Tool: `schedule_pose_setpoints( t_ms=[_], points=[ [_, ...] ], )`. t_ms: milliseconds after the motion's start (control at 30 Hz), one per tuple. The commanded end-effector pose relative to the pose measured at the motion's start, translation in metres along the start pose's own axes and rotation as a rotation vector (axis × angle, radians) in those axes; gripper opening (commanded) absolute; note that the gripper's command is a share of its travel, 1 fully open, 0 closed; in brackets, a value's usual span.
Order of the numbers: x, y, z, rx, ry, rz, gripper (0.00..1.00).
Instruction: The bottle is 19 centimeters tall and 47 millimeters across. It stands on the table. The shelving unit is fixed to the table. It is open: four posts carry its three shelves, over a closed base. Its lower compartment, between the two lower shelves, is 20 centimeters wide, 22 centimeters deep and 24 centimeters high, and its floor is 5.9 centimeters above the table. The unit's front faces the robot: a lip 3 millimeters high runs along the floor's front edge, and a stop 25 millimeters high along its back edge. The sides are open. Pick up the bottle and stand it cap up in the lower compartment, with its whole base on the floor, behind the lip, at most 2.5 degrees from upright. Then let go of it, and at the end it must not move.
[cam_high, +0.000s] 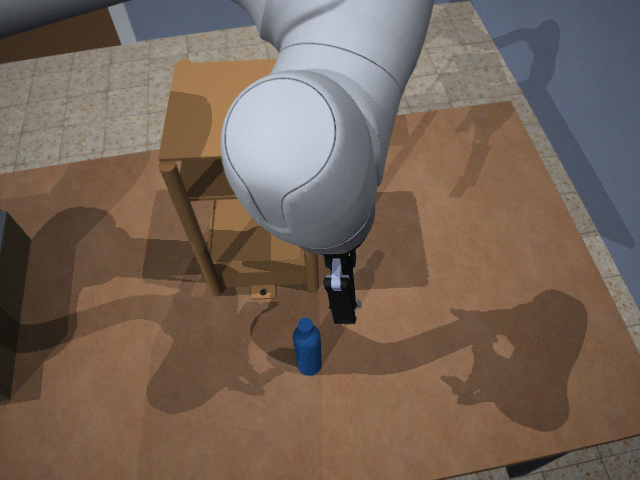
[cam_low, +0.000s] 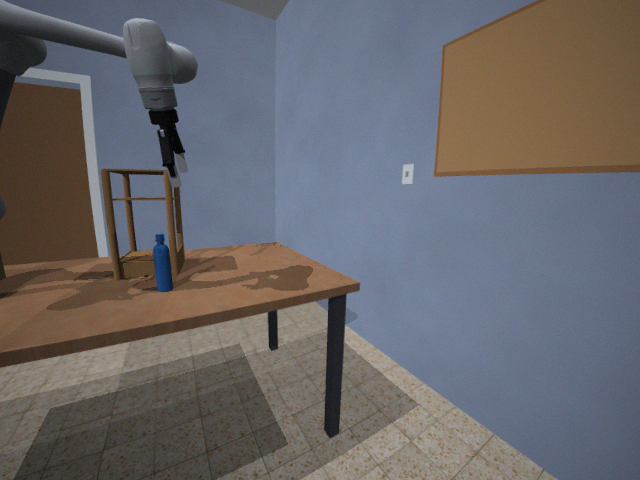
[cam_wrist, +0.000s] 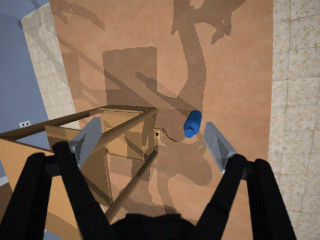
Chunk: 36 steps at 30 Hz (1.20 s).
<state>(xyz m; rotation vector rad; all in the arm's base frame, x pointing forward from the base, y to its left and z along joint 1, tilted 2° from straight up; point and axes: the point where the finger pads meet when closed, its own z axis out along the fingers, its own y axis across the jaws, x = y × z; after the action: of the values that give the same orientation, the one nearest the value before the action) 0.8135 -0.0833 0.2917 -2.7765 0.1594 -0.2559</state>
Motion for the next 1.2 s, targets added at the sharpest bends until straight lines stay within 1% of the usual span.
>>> schedule_pose_setpoints(
  t_ms=[0,33,67,133,167,200,233,267,333,800,833,900,933,1000,1167],
  points=[
    [-0.026,0.015,0.009,-0.133,-0.051,-0.030,1.00],
    [-0.026,0.015,0.009,-0.133,-0.051,-0.030,1.00],
    [-0.040,0.024,0.014,-0.205,-0.078,-0.049,1.00],
    [-0.040,0.024,0.014,-0.205,-0.078,-0.049,1.00],
    [-0.051,0.031,0.018,-0.264,-0.100,-0.065,1.00],
    [-0.060,0.037,0.021,-0.309,-0.118,-0.077,1.00],
    [-0.066,0.041,0.023,-0.340,-0.129,-0.086,1.00],
    [-0.069,0.043,0.024,-0.358,-0.135,-0.091,1.00],
    [-0.071,0.044,0.024,-0.366,-0.138,-0.094,1.00],
    [-0.071,0.044,0.024,-0.366,-0.138,-0.094,1.00],
    [-0.071,0.044,0.024,-0.366,-0.138,-0.093,0.40],
    [-0.071,0.044,0.024,-0.352,-0.151,-0.074,0.40],
    [-0.071,0.045,0.025,-0.335,-0.168,-0.050,0.40],
    [-0.072,0.045,0.025,-0.273,-0.226,0.032,0.40],
    [-0.073,0.045,0.026,-0.176,-0.316,0.168,0.40]
  ],
)
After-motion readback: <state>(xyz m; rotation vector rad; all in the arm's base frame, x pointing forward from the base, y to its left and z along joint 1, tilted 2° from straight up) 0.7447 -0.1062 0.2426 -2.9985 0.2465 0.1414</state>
